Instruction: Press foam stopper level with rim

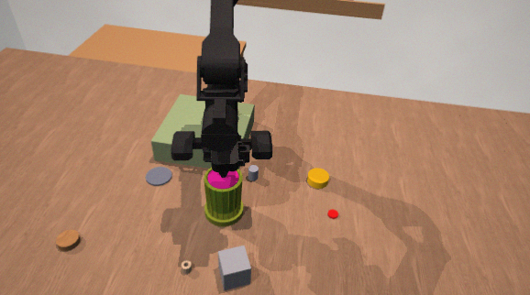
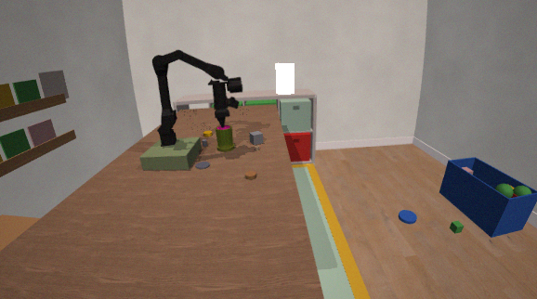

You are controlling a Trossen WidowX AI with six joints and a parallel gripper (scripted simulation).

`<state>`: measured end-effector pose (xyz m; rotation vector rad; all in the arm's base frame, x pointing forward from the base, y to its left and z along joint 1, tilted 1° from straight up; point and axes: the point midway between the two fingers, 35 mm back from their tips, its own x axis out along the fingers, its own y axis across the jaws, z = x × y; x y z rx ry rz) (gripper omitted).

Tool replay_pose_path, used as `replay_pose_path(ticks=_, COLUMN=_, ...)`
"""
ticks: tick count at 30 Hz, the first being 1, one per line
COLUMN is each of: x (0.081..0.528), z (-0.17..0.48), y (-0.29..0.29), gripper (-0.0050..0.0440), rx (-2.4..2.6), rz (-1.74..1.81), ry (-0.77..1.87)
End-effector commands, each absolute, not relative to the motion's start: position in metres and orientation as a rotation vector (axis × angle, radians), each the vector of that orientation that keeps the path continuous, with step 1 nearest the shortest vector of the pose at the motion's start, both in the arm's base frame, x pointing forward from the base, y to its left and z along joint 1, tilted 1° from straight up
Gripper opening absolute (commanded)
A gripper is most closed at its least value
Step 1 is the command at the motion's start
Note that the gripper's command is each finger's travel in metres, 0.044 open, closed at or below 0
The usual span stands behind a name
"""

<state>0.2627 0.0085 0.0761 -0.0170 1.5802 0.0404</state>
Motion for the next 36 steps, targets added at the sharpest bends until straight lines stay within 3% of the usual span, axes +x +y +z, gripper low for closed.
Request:
replay_pose_path(ticks=1, x=0.268, z=0.099, y=0.008, gripper=0.0, rx=-0.017, rz=0.037, ry=1.559)
replay_pose_path(ticks=7, x=0.268, z=0.151, y=0.007, gripper=0.0, rx=-0.018, rz=0.037, ry=1.561)
replay_pose_path(ticks=36, x=0.268, z=0.148, y=0.008, gripper=0.0, rx=-0.015, rz=0.038, ry=1.552)
